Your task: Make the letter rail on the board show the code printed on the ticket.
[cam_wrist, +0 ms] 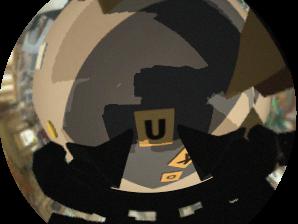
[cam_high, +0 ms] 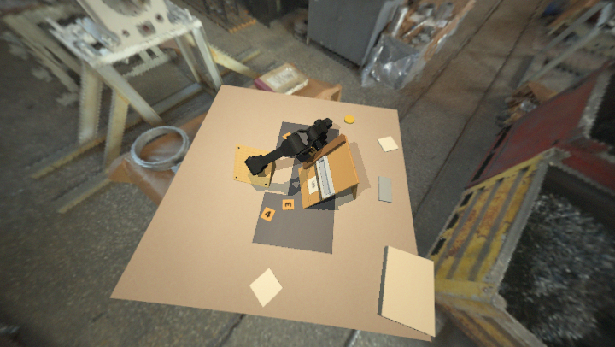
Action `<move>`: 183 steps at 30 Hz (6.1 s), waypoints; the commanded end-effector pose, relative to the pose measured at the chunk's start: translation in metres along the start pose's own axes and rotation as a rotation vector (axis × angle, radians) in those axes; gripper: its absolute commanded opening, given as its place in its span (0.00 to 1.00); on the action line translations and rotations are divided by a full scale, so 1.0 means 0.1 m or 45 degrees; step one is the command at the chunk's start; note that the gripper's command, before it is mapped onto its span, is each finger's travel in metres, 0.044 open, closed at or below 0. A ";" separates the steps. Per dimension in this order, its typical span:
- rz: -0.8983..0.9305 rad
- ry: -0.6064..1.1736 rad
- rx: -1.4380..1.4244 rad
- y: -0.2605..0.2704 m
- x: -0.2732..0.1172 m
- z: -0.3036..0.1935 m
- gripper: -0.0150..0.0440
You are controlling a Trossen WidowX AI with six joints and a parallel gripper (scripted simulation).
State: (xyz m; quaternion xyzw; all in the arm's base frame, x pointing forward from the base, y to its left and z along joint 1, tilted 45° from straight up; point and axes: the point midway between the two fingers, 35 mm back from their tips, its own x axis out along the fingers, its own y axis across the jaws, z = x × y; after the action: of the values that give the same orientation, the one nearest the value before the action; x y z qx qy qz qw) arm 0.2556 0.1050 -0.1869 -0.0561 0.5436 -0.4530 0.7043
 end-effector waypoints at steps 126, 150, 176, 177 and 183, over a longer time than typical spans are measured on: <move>0.789 -0.454 -1.121 0.29 -2.15 0.19 0.25; 1.048 -0.640 -1.381 0.02 -2.70 0.68 0.25; 1.238 -0.977 -1.539 -0.54 -3.13 1.33 0.25; 1.231 -0.983 -1.528 -0.57 -3.11 1.39 0.25; 1.183 -1.017 -1.466 -0.77 -2.99 1.74 0.25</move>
State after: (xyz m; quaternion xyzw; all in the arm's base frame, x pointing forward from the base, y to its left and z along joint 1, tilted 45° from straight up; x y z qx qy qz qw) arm 0.3481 0.2136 0.1360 -0.3319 0.3686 0.2956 0.8164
